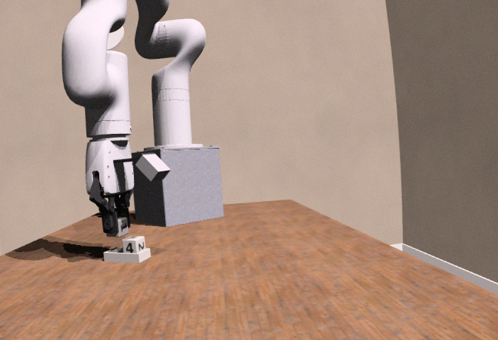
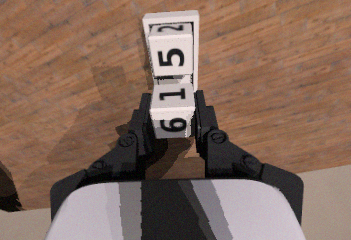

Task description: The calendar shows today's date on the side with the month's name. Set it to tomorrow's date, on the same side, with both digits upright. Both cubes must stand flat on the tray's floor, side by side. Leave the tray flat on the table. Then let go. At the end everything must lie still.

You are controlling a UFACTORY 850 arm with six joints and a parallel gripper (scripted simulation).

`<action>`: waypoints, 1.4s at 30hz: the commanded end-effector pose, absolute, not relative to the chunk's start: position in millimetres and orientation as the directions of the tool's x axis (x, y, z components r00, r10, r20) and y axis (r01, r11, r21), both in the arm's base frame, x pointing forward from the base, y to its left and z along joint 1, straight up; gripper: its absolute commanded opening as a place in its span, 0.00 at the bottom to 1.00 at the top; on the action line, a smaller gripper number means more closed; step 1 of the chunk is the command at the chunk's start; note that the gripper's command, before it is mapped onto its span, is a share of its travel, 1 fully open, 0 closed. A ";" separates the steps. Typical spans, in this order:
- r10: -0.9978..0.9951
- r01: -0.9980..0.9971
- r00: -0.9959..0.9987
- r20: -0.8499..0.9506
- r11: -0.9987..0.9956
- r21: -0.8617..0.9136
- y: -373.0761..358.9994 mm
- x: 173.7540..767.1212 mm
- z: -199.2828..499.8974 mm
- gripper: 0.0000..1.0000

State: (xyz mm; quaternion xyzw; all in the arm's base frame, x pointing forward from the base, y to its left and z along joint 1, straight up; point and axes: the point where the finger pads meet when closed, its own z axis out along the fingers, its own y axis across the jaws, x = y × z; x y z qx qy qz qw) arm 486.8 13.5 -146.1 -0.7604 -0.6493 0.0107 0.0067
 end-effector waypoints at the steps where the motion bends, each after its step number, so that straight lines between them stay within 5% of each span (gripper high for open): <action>1: 0.988 0.988 0.157 -0.002 -0.157 0.003 13.6 487.4 -145.8 0.29; 42: 0.988 0.988 0.157 -0.002 -0.157 0.003 13.5 487.5 -169.8 0.29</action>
